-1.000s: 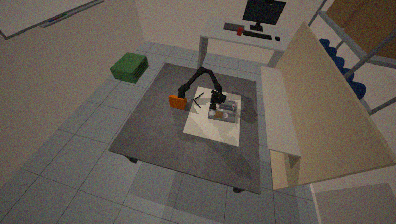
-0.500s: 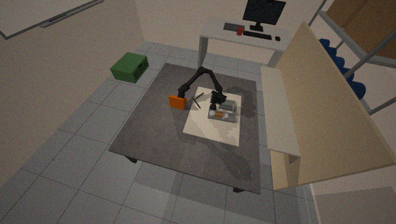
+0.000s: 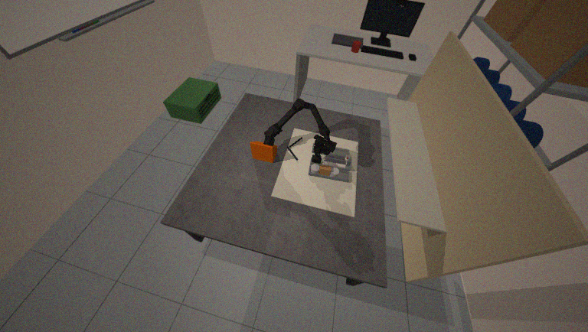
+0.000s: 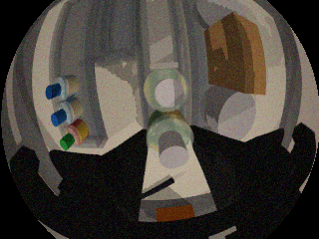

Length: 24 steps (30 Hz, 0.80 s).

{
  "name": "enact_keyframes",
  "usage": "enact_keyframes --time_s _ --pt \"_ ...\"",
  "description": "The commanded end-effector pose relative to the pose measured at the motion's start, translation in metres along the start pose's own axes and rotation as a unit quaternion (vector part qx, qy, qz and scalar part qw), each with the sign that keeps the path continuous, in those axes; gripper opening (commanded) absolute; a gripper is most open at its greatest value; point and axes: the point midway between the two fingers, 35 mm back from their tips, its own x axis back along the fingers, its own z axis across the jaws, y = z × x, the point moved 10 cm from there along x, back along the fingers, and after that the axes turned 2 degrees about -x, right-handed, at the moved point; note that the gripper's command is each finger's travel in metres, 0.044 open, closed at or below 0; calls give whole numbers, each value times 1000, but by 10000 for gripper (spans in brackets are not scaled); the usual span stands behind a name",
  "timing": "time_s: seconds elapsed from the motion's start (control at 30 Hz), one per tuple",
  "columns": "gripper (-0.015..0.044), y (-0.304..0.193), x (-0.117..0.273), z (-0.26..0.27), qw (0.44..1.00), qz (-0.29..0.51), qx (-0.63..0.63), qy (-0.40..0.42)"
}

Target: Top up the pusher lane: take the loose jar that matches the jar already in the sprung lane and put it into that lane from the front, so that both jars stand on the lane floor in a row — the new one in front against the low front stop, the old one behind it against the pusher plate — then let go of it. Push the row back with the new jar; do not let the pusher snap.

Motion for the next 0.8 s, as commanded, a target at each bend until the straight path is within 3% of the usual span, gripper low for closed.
enact_keyframes --time_s 0.0,0.77 --pt "0 2 -2 0 1000 -7 3 4" --pt "0 1 -10 0 1000 -7 3 4"
